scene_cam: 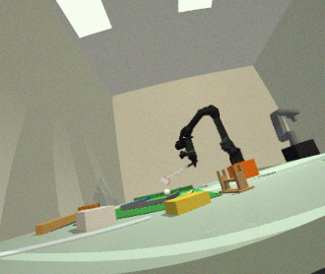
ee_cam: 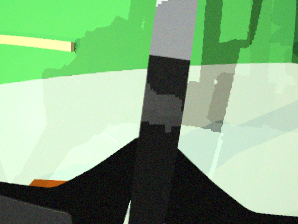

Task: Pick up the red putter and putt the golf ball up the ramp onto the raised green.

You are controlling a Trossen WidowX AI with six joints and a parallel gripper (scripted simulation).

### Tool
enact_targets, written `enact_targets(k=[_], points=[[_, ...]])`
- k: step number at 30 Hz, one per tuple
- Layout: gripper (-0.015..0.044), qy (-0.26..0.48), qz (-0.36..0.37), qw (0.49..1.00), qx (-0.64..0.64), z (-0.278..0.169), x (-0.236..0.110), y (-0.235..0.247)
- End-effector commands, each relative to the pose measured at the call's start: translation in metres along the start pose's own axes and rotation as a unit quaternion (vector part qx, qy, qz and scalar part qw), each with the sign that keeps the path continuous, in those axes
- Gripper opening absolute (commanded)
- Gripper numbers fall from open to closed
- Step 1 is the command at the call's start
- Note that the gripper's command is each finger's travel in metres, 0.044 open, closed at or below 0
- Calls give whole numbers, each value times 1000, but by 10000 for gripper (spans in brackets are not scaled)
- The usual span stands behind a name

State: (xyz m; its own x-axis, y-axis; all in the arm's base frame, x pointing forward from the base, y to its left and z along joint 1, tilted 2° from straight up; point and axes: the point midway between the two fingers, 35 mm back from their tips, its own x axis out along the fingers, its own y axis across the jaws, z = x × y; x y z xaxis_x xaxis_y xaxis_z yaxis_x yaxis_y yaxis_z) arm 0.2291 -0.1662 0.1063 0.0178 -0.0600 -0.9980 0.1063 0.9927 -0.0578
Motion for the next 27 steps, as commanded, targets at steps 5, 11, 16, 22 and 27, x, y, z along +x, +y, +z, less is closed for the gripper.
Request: enact_targets(k=[5, 11, 16, 22, 27], points=[[0, 1, -2, 1000, 26, -4, 0, -8], [0, 1, -2, 1000, 26, -3, 22, -8], [0, 1, -2, 1000, 26, -4, 38, -7], [0, 1, -2, 1000, 26, -4, 42, -8], [0, 1, -2, 1000, 26, -3, 50, -8]])
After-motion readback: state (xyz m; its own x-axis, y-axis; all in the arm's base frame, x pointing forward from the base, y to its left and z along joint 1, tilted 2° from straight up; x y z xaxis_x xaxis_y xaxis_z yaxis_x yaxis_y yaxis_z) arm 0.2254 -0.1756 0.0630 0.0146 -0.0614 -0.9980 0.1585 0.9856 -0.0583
